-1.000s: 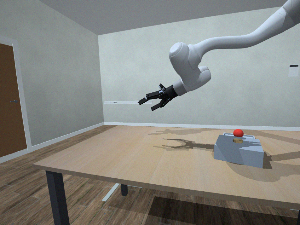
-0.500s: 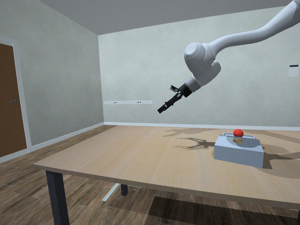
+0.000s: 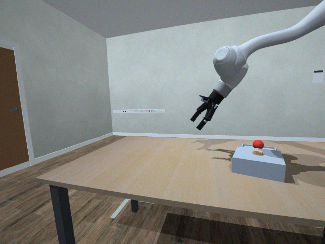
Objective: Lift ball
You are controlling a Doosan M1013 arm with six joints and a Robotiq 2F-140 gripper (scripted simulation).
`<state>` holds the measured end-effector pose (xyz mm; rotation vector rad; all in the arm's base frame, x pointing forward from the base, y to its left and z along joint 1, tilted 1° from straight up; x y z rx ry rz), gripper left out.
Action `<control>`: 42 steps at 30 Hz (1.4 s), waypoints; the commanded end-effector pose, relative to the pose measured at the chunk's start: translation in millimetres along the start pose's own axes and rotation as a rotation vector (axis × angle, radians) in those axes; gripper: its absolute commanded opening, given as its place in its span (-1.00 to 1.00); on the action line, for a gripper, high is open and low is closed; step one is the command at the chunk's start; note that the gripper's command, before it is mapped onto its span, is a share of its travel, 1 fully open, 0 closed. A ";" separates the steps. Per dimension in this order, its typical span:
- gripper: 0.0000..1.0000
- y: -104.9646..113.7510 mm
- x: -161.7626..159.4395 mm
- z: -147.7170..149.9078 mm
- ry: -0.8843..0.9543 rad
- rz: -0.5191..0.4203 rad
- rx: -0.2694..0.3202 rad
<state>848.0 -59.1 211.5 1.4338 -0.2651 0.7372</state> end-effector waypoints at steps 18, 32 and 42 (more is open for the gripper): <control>1.00 76.5 -136.2 -2.0 0.430 -0.262 0.161; 1.00 134.5 -221.6 -6.0 0.673 -0.418 0.298; 1.00 171.8 -270.4 -9.1 0.800 -0.504 0.394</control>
Point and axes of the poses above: the point where the finger pads meet when closed, its own y axis back along the fingers, its own z axis across the jaws, x = y × z, the point moved 7 cm from there along y, back along the fingers, and after that the axes turned 5 degrees about -y, right-handed, at the moved point
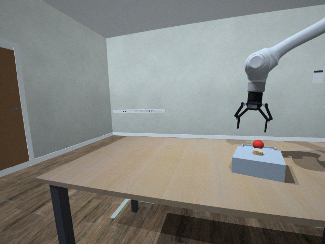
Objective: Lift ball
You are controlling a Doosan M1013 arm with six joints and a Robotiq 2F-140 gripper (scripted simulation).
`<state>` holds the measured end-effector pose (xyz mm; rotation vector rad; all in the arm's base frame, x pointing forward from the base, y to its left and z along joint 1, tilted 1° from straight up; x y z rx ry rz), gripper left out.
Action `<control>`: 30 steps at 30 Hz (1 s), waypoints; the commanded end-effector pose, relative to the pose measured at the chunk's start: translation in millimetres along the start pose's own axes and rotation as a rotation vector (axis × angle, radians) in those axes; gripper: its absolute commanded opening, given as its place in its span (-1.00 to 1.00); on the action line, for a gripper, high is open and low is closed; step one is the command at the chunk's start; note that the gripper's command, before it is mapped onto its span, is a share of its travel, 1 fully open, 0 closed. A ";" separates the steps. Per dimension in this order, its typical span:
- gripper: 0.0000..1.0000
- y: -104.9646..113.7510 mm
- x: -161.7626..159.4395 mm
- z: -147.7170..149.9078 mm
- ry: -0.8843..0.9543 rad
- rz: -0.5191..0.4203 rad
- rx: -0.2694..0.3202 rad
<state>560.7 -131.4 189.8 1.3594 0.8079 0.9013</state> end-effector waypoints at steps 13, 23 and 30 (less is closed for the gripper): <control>1.00 -40.2 -33.0 -37.5 0.088 -0.048 0.066; 1.00 -97.4 -35.4 -42.2 0.083 -0.045 0.065; 1.00 -95.7 -35.0 -40.8 0.083 -0.045 0.062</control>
Point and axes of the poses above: the point where the finger pads meet when closed, its own y axis back along the fingers, its own z axis across the jaws, x = y × z, the point moved 7 cm from there along y, back along the fingers, and after that the axes turned 5 degrees about -y, right-handed, at the moved point
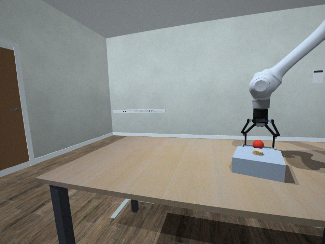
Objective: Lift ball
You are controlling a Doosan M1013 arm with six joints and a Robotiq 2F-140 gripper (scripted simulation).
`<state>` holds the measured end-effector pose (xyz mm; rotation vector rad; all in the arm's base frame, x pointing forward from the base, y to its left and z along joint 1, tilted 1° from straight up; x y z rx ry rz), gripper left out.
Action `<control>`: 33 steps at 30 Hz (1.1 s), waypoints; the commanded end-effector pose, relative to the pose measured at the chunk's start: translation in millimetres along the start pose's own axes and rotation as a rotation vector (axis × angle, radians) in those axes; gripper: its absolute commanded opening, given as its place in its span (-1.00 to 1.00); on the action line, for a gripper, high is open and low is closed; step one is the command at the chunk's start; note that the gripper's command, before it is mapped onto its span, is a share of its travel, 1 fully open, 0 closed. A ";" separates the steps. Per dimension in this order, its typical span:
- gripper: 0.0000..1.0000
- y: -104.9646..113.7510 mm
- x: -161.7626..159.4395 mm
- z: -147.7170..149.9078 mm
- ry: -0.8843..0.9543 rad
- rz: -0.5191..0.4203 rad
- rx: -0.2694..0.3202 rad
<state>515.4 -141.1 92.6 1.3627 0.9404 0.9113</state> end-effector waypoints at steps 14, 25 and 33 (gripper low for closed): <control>-0.80 -1.8 -2.9 0.9 -0.005 0.000 -0.006; -0.80 64.3 -1.3 3.3 -0.004 0.002 -0.007; -0.80 81.1 -1.4 2.7 -0.002 0.001 -0.007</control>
Point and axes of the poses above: the point where the finger pads meet when closed, its own y axis back along the fingers, its own z axis across the jaws, x = y × z, the point moved 7 cm from there along y, back along the fingers, and after that the axes turned 5 degrees about -y, right-handed, at the moved point
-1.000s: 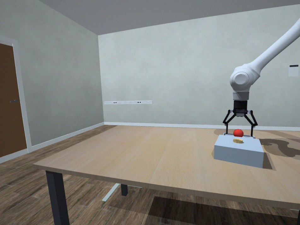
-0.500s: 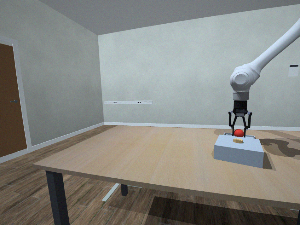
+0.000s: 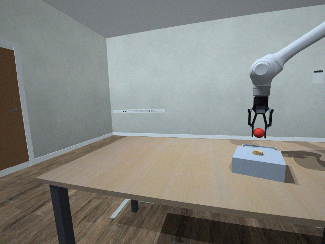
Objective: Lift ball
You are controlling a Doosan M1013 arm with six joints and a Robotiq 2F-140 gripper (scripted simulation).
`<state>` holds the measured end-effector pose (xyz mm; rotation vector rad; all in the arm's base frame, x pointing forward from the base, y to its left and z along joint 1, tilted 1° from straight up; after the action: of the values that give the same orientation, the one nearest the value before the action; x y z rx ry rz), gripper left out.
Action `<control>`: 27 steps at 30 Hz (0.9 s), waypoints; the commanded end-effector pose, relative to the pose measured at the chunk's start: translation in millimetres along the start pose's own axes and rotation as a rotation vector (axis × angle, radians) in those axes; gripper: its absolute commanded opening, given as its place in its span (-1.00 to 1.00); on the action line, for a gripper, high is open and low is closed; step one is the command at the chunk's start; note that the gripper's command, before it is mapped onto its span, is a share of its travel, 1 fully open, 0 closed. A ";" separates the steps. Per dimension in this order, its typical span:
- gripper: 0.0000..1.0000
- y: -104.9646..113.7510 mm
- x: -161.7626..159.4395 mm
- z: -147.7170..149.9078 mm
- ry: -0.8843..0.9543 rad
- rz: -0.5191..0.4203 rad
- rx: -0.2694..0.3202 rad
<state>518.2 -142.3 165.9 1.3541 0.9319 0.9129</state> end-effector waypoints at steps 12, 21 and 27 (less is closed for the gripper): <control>-0.80 5.8 -0.2 -0.7 0.001 0.001 0.008; -0.80 5.8 -0.2 -0.7 0.001 0.001 0.008; -0.80 5.8 -0.2 -0.7 0.001 0.001 0.008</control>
<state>517.0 -141.9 168.9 1.3584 0.9352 0.9106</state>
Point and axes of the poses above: the point where the finger pads meet when closed, its own y axis back along the fingers, its own z axis across the jaws, x = y × z, the point moved 7 cm from there along y, back along the fingers, and after that the axes turned 5 degrees about -y, right-handed, at the moved point
